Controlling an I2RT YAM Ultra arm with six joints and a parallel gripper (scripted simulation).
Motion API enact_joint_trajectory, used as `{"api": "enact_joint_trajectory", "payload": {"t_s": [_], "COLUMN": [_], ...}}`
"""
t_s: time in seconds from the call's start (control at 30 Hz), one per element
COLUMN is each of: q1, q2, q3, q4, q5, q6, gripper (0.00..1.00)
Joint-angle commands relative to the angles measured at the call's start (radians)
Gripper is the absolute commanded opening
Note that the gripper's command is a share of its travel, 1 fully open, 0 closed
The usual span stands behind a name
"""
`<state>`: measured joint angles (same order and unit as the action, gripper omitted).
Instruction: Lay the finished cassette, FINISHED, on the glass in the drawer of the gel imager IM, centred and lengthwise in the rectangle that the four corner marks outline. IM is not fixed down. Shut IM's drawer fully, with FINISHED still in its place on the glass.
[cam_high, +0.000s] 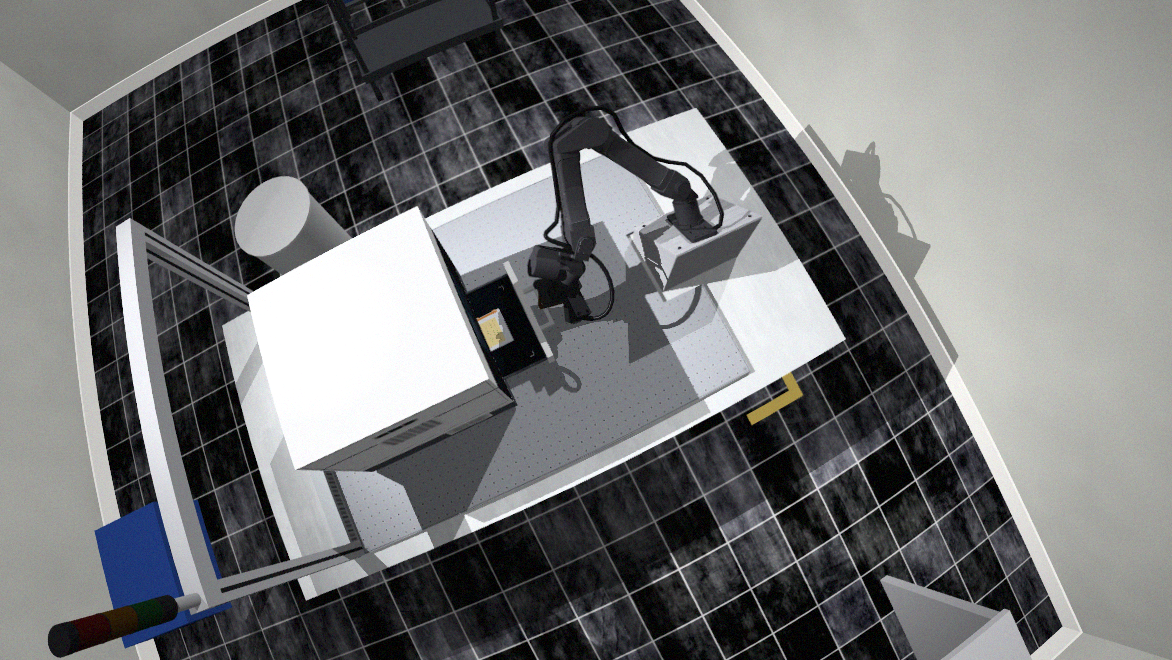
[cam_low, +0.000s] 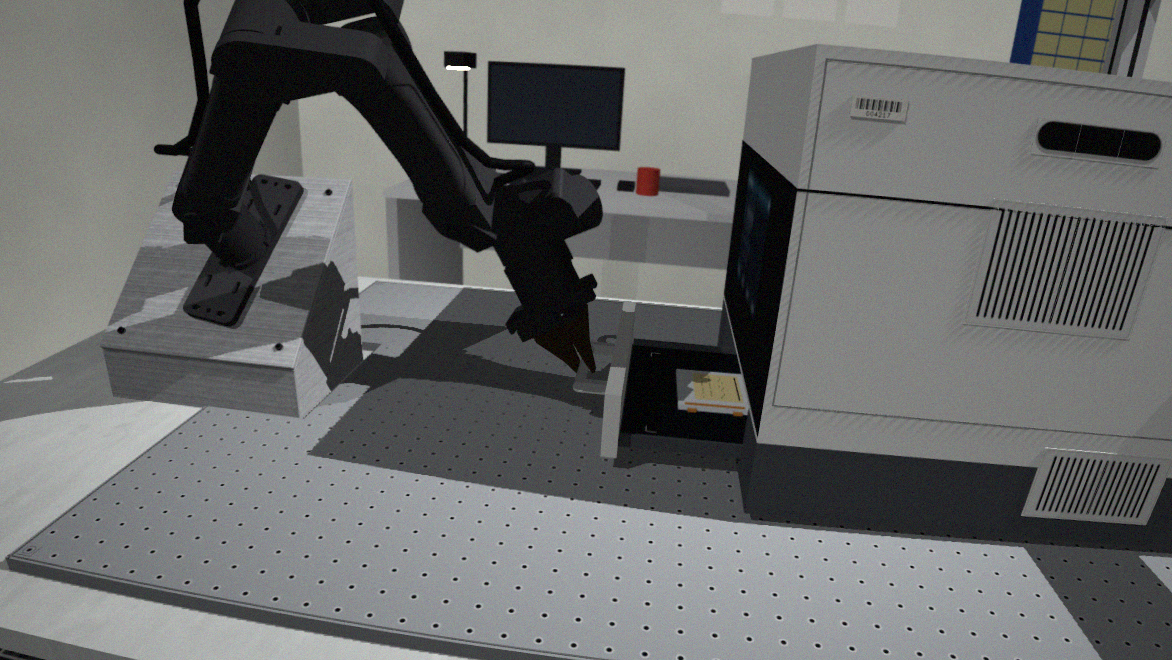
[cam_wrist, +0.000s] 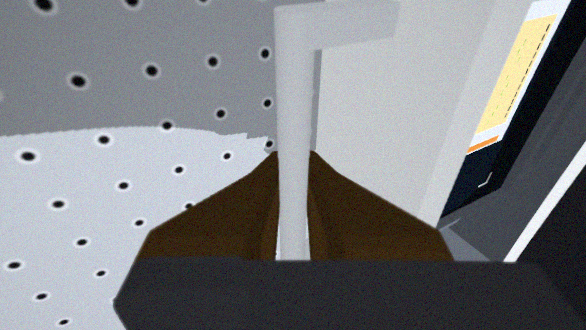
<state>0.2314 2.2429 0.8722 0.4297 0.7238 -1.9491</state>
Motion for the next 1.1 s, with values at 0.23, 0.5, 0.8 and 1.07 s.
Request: {"api": "enact_joint_trajectory", "payload": {"t_s": [0.23,0.5,0.8,1.07], "q1": [-0.001,-0.006,-0.018,-0.034], "q2": [0.033,0.052,0.057,0.085], "q3": [0.074,0.122,0.042,0.061], "q4": [-0.029,-0.056,0.083,0.229], "q5": [-0.022,-0.024,-0.051,-0.096], "q6": [-0.016,-0.018,-0.068,-0.137], "gripper": [0.0,0.0,0.0,0.0]}}
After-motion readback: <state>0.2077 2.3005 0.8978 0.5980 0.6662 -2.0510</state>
